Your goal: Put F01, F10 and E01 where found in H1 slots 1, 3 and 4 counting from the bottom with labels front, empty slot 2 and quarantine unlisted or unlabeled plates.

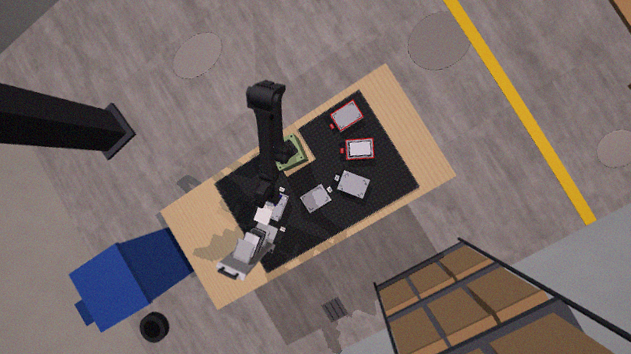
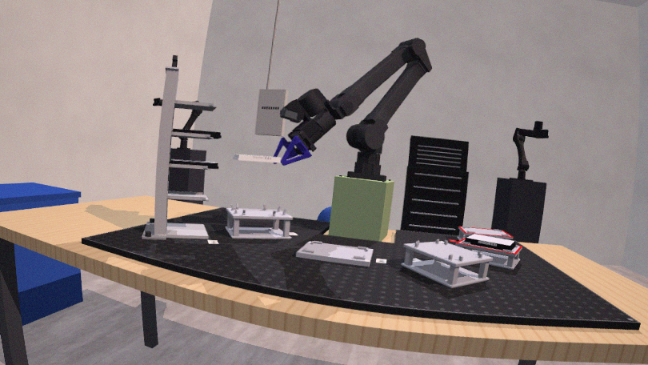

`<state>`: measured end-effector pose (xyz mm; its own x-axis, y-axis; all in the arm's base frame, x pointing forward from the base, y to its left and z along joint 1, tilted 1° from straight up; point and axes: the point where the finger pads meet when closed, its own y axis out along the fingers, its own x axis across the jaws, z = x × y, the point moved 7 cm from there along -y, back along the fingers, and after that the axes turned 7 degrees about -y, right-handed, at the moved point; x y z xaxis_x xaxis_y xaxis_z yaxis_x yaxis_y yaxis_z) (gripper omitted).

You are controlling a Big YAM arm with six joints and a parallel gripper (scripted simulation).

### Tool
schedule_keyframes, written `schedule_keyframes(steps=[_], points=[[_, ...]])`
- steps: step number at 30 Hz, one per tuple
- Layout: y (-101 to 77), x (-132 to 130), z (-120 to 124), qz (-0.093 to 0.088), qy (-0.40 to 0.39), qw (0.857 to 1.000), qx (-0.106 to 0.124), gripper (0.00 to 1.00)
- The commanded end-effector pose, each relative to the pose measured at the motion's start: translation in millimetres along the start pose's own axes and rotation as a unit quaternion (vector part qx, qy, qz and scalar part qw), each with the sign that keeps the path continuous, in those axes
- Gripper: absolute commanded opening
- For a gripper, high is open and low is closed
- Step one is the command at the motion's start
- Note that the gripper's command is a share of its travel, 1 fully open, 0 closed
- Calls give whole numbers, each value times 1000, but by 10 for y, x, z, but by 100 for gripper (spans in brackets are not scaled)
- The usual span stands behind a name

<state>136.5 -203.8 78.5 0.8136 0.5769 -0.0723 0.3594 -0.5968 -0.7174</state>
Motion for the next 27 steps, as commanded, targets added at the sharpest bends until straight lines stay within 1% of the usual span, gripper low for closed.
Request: schedule_keyframes(steps=[1,27], points=[[15,22,-37,-1,4,1000,-12,86],[89,31,38,-1,4,1000,-13,86]])
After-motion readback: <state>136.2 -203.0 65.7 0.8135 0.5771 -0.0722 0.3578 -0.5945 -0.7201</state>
